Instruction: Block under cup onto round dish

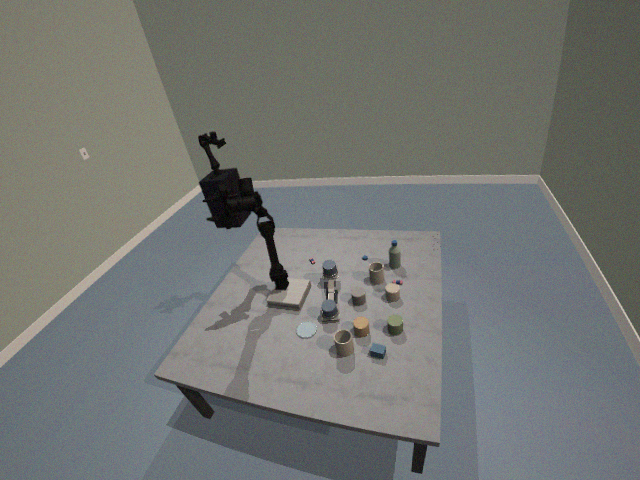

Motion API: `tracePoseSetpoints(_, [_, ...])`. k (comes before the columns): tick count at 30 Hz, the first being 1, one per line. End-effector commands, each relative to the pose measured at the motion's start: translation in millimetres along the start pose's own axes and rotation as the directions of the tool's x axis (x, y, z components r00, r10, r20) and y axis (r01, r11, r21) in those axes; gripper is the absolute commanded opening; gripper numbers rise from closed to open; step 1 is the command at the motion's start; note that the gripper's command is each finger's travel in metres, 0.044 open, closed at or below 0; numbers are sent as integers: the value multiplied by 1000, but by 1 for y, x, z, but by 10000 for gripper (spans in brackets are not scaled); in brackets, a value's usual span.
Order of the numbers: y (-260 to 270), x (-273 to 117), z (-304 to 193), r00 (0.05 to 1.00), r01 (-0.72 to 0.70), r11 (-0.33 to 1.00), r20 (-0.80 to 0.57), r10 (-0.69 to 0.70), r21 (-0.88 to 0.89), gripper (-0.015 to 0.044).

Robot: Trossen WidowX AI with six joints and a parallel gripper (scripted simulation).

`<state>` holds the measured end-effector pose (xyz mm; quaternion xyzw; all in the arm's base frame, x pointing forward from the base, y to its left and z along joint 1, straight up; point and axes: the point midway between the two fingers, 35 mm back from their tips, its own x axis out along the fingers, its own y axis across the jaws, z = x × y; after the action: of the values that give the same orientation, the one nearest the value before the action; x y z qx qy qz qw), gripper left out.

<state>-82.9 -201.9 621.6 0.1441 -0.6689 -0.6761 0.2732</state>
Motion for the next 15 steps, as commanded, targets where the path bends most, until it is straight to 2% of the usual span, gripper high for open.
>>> tracePoseSetpoints(1, [0, 0, -1, 1000, -1, 1000, -3, 1, -5, 426])
tracePoseSetpoints(2, [-1, 0, -2, 1000, -4, 1000, -13, 4, -18, 440])
tracePoseSetpoints(15, [-19, -16, -50, 960, -138, 930, -278, 41, -342, 440])
